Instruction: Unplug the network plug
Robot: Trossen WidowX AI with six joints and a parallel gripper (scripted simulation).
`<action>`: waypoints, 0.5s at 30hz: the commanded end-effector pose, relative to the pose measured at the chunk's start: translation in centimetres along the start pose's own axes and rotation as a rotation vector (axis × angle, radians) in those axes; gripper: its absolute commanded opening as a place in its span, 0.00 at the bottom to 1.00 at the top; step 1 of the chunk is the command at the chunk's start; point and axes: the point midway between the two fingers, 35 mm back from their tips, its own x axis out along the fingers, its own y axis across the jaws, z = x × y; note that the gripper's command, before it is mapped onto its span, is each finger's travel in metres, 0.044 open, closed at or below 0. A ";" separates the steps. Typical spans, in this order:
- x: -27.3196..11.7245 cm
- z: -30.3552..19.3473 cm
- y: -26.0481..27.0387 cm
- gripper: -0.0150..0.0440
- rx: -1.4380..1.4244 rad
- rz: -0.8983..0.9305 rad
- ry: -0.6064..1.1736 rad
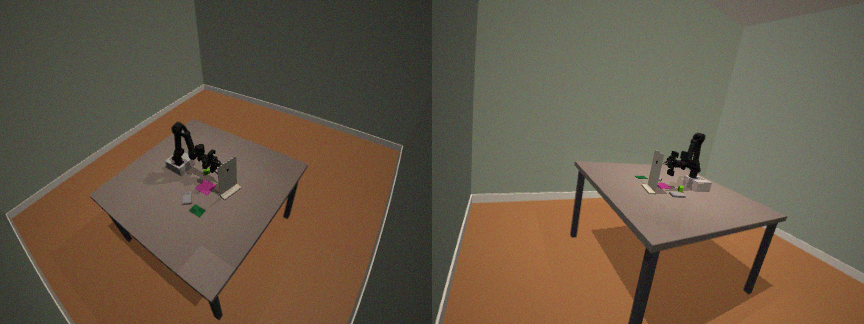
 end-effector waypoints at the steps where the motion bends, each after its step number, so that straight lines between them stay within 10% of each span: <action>1: -0.5 -0.1 -0.1 0.25 0.002 -0.003 -0.002; 15: -1.4 -0.5 -0.1 0.25 0.003 -0.004 -0.002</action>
